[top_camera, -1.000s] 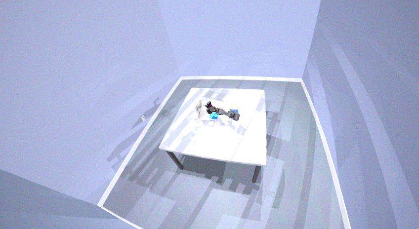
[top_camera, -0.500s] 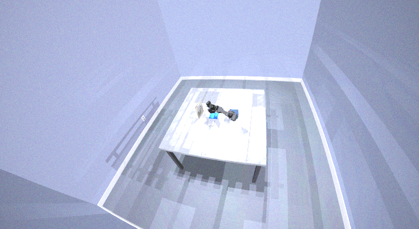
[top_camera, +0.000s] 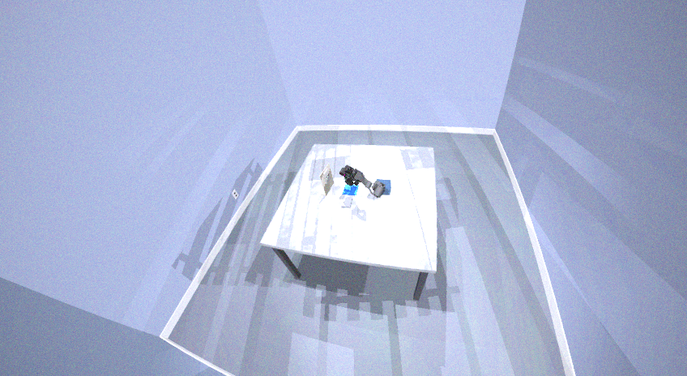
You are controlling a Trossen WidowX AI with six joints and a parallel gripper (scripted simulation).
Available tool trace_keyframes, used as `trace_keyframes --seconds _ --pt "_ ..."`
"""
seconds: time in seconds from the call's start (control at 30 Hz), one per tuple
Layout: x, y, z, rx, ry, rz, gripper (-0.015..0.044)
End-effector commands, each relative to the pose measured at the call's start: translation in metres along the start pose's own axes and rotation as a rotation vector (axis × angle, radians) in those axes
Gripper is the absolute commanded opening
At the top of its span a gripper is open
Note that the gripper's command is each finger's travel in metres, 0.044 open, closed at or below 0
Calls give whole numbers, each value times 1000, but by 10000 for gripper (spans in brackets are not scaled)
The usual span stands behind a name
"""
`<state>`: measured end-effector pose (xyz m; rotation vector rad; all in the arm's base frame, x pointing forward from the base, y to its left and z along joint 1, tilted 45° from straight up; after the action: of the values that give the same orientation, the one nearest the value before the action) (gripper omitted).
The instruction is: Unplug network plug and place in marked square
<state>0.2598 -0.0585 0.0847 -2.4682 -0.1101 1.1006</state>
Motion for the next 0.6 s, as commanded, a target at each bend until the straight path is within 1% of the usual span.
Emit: trace_keyframes --seconds 0.0,0.23,0.43,0.57 --pt "-1 1 9 -28 -72 -91 0" --pt "-5 1 20 -45 -137 -233 0" --pt "-11 -1 26 -41 -150 -363 0" --pt "-13 -2 26 -38 -147 -394 0"
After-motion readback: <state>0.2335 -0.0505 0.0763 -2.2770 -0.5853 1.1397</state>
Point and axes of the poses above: the point midway between the two fingers, 35 mm back from their tips, its own x axis out along the fingers, its own z axis across the jaws, y = z × x, the point moved 4 cm from there along -x, back along the fingers, and after that the axes turned 6 degrees about -x, right-handed, at the moved point
